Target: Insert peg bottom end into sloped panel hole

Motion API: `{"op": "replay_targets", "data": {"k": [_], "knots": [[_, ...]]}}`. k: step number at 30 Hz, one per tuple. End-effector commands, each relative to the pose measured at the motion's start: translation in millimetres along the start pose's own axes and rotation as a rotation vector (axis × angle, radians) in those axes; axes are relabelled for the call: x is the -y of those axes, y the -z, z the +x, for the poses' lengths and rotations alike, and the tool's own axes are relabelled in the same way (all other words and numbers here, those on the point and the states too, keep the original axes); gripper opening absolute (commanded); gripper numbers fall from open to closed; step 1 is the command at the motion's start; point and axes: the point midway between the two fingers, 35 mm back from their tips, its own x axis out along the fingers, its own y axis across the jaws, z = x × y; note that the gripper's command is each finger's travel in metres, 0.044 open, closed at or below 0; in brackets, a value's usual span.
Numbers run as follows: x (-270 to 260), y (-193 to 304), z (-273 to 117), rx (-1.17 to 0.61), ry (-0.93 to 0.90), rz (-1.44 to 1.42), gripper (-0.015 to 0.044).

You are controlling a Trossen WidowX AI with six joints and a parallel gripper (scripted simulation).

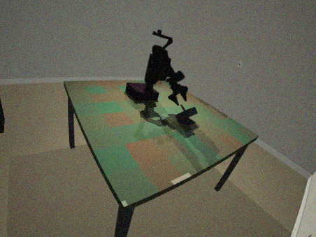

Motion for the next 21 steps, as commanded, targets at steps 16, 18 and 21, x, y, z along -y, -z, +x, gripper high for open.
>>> {"op": "replay_targets", "data": {"k": [16,18,21], "knots": [[1.7,-0.3,-18.2,0.003,0.004,-0.004,0.044],[1.8,-0.3,-20.0,0.003,0.005,-0.004,0.044],[1.9,-0.2,-22.8,0.003,0.005,-0.004,0.044]]}}
